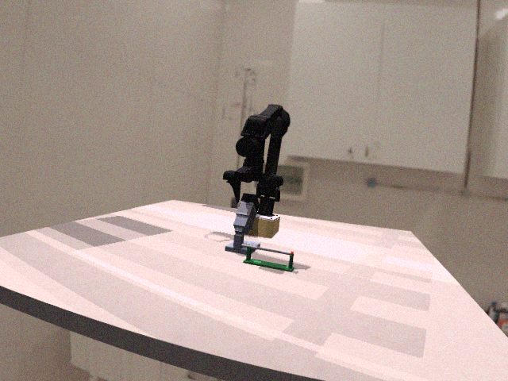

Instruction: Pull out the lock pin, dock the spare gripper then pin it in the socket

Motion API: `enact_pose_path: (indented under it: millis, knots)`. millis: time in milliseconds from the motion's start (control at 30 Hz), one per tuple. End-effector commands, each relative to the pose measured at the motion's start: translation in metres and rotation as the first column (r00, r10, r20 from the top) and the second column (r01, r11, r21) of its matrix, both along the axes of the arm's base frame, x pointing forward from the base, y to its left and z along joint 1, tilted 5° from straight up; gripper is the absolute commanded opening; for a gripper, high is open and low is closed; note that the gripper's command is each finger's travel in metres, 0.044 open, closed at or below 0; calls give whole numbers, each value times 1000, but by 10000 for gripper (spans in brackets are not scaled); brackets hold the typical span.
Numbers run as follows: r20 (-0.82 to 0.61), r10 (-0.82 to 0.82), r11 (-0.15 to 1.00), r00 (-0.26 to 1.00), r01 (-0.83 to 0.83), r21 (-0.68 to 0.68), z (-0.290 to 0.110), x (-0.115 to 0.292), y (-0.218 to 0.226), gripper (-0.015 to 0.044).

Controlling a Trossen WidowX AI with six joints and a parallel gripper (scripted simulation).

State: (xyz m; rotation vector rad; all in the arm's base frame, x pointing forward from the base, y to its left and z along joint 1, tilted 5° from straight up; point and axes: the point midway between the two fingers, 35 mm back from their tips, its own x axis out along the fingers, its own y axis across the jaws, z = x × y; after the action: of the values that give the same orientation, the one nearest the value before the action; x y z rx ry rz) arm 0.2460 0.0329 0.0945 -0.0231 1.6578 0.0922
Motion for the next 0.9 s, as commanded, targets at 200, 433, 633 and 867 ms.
enact_pose_path:
  millis: [200, 433, 633, 867]
  knots:
    - [-7, 0, 1000, 1000, 0, -1, 14, -14, -2, 440]
    - [-16, -1, 1000, 1000, 1, -2, 23, -22, -3, 440]
    - [-24, -2, 1000, 1000, 1, -2, 30, -30, -4, 440]
    - [-30, -2, 1000, 1000, 2, -3, 37, -33, -4, 440]
